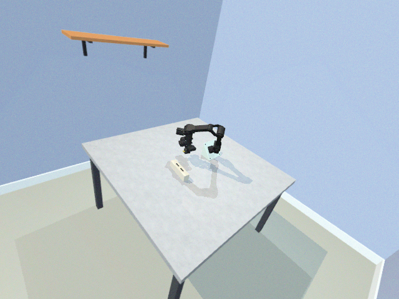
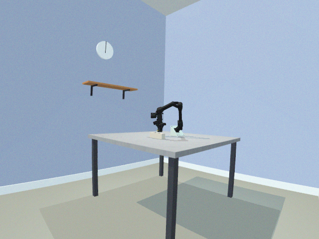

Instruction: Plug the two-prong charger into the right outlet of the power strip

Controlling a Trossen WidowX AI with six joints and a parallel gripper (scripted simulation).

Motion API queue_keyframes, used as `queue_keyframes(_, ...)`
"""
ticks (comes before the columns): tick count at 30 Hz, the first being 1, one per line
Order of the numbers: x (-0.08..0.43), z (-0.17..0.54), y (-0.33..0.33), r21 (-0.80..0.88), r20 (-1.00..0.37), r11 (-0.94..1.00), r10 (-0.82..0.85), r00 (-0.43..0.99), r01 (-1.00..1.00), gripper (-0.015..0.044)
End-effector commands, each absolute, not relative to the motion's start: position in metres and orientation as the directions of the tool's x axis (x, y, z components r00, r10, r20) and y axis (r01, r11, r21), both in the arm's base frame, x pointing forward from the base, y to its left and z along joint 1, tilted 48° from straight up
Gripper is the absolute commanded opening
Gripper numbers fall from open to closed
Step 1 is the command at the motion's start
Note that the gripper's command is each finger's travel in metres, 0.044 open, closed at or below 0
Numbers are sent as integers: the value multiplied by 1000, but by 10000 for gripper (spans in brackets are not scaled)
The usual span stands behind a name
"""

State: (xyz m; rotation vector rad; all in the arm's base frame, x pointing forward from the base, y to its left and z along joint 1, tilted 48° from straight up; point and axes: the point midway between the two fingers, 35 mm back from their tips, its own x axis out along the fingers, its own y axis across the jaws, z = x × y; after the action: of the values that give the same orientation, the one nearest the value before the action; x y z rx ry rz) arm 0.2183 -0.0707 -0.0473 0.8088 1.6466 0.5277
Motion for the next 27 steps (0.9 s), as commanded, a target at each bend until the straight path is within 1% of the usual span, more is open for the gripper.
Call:
queue_keyframes(1, 218, -42, -75, 716, -659, 662, 746, -100, 220, 0)
queue_keyframes(27, 249, -22, -31, 712, -677, 682, 730, -94, 167, 0)
